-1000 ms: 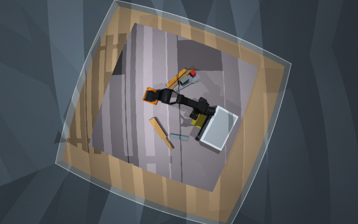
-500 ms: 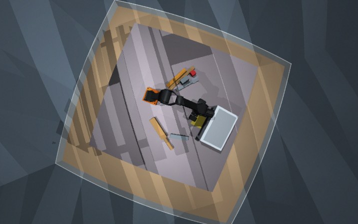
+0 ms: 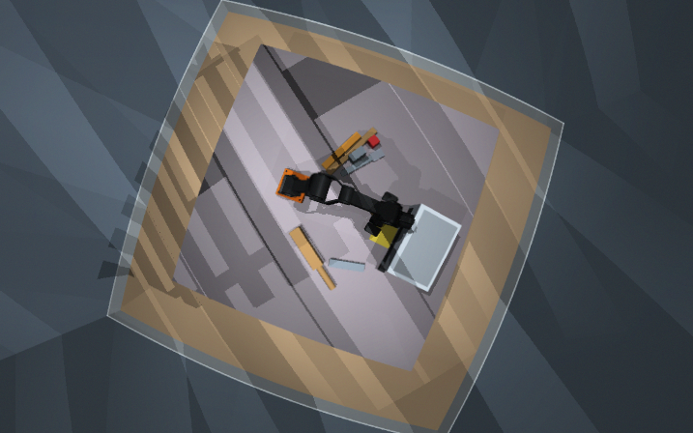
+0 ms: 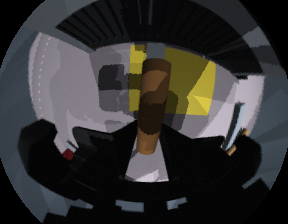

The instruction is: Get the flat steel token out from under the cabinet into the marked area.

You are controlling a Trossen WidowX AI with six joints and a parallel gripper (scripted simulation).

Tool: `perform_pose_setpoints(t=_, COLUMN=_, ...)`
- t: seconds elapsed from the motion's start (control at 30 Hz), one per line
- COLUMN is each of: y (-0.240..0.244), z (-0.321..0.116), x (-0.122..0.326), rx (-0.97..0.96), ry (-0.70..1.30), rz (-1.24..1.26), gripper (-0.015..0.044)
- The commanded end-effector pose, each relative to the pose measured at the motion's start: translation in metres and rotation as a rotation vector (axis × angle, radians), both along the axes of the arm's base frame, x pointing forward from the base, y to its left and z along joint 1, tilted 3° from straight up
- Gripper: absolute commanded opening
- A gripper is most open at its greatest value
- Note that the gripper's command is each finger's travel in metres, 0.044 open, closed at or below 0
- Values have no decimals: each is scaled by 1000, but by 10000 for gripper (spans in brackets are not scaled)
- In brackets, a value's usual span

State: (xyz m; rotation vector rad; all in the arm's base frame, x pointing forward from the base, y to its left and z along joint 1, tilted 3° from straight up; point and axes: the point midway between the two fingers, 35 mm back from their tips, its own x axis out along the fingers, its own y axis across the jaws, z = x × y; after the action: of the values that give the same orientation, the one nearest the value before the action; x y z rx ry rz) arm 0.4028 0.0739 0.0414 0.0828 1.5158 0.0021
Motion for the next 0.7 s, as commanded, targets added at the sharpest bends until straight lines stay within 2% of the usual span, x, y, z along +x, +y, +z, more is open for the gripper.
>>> perform_pose_setpoints(t=0.0, y=-4, z=-1, x=0, rx=-9, ry=-2, rz=-5, gripper=0)
perform_pose_setpoints(t=0.67, y=-2, z=-2, x=-13, rx=-9, ry=-1, rz=-5, gripper=0)
